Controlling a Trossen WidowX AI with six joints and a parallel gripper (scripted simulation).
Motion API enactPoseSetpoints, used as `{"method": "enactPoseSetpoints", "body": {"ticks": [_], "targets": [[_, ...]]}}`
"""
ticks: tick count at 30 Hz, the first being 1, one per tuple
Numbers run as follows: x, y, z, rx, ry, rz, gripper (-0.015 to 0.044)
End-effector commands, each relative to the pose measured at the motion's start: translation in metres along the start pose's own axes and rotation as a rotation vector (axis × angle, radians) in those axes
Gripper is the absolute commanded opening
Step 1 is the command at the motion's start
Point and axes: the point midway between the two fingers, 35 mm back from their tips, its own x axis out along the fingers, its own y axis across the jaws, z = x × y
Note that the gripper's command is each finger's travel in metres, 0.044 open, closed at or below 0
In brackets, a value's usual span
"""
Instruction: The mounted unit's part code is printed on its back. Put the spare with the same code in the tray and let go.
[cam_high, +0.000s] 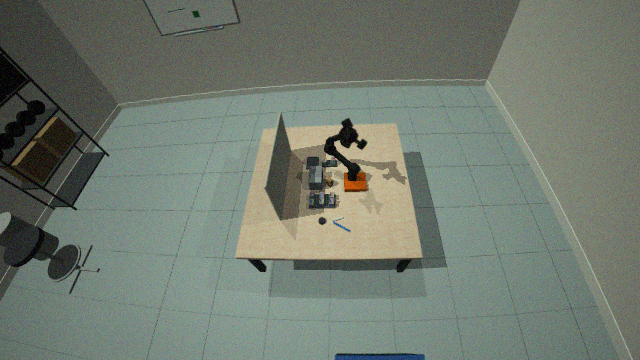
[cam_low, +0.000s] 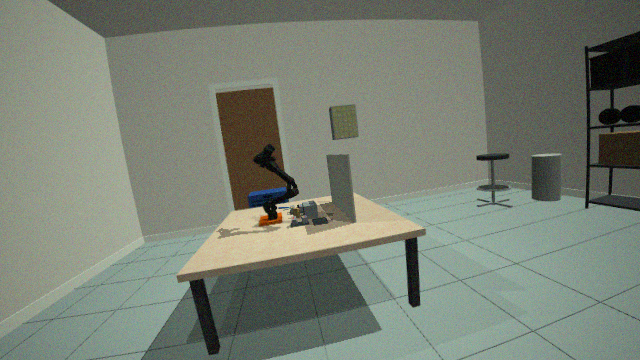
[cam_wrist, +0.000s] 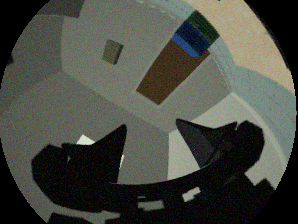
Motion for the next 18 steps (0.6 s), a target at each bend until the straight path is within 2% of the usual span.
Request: {"method": "enactPoseSetpoints", "body": {"ticks": [1, 7, 13, 18], "targets": [[0.0, 0.0, 0.0, 0.0, 0.0, 0.0, 0.0426], [0.001, -0.002, 0.0, -0.017, -0.002, 0.0, 0.044], [0.033, -0.029, 0.002, -0.494, -0.149, -0.016, 0.044], [0.064, -0.041, 0.026, -0.81, -0.318, -0.077, 0.044]]}}
